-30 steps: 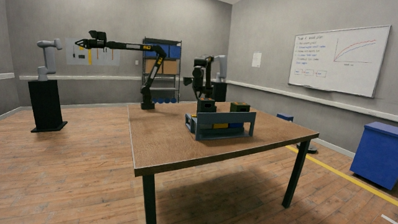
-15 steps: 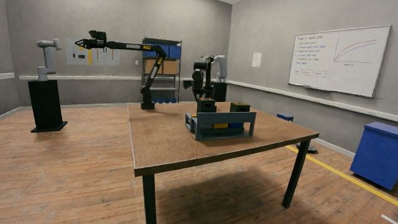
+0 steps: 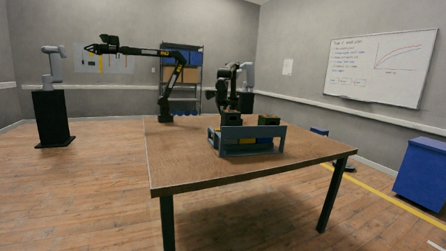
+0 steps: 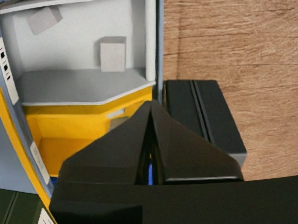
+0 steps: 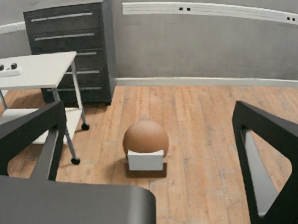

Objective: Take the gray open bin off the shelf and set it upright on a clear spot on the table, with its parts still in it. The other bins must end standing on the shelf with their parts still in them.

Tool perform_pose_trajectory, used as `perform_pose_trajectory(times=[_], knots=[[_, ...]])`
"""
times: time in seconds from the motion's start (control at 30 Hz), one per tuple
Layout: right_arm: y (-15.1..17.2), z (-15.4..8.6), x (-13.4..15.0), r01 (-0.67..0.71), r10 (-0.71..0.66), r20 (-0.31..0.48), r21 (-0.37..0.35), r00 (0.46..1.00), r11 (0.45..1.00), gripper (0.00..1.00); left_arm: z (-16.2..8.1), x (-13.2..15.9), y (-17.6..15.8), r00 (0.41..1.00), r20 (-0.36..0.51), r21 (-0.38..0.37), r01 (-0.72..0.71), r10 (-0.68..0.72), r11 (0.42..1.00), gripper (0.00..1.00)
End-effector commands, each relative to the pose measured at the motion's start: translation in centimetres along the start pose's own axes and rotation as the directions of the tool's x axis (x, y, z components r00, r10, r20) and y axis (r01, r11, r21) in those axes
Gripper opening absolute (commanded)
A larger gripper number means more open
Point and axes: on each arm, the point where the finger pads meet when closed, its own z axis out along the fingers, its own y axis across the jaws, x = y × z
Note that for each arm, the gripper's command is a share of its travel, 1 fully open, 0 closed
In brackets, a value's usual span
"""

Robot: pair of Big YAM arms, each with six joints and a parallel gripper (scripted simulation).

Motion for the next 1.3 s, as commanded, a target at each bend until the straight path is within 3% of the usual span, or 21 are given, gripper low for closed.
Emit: perform_pose_trajectory(times=[0.0,0.73,1.0,1.07,1.1,1.27], knots=[[-0.4,-0.4,-0.3,0.017,-0.017,0.020,0.006,1.000,1.000,1.00,2.1,0.6,0.5,1.000,-0.012,0.018,0.021,-0.020,1.000,0.00],[-0.4,-0.4,-0.3,0.017,-0.017,0.020,0.006,1.000,1.000,1.00,1.9,0.6,0.7,1.000,-0.011,0.015,0.022,-0.022,1.000,0.00],[-0.4,-0.4,-0.3,0.017,-0.017,0.020,0.006,1.000,1.000,1.00,6.3,0.7,0.4,1.000,-0.012,0.018,0.021,-0.021,1.000,0.00],[-0.4,-0.4,-0.3,0.017,-0.017,0.020,0.006,1.000,1.000,1.00,6.2,0.6,0.6,1.000,-0.010,0.013,0.021,-0.021,1.000,0.00],[-0.4,-0.4,-0.3,0.017,-0.017,0.020,0.006,1.000,1.000,1.00,4.4,-0.1,2.1,1.000,0.013,-0.029,0.022,-0.021,0.999,0.00],[-0.4,-0.4,-0.3,0.017,-0.017,0.020,0.006,1.000,1.000,1.00,4.3,-0.1,1.9,1.000,0.009,-0.021,0.021,-0.021,1.000,0.00]])
